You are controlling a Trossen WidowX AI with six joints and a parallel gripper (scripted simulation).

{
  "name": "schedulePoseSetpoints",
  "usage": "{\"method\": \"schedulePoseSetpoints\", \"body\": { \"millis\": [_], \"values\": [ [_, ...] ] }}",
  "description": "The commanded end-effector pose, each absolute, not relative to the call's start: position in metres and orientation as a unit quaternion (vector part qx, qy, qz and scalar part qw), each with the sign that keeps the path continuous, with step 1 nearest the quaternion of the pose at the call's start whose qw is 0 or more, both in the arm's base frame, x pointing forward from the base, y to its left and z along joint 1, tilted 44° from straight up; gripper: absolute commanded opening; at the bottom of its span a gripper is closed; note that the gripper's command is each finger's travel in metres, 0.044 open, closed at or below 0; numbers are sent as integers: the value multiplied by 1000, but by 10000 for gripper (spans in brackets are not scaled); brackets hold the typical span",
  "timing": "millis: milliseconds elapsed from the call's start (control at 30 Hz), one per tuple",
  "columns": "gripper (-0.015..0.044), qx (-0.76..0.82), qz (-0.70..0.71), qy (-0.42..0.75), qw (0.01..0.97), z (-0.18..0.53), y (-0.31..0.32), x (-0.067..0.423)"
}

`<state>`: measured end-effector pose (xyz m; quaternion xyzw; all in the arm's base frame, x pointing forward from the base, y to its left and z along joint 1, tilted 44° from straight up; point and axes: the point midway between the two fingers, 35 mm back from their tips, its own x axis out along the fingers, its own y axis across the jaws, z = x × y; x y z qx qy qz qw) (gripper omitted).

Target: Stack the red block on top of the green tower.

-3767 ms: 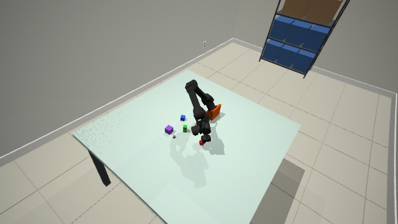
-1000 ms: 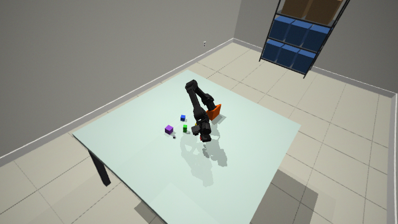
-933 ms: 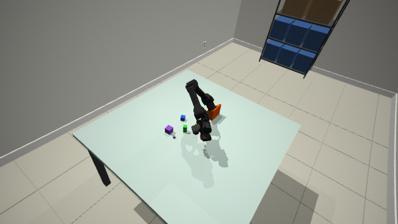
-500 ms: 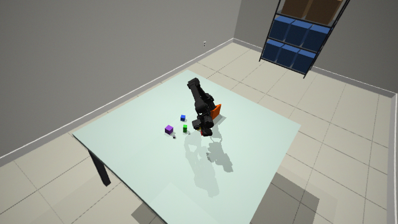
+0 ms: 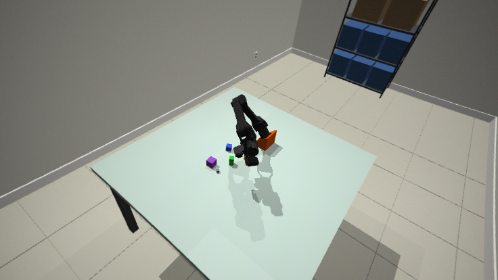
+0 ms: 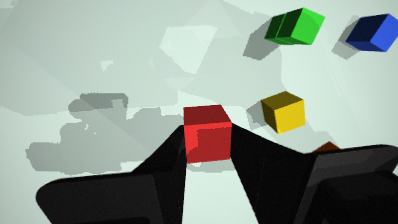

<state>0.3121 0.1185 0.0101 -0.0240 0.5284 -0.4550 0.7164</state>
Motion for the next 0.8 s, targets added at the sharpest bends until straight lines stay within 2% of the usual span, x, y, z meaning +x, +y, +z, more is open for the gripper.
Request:
{"method": "schedulePoseSetpoints", "body": {
  "millis": [0, 767],
  "values": [
    [0, -28, -454, 530, 716, 28, 99, 313],
    [0, -33, -460, 527, 714, 99, 16, 290]
  ]
}}
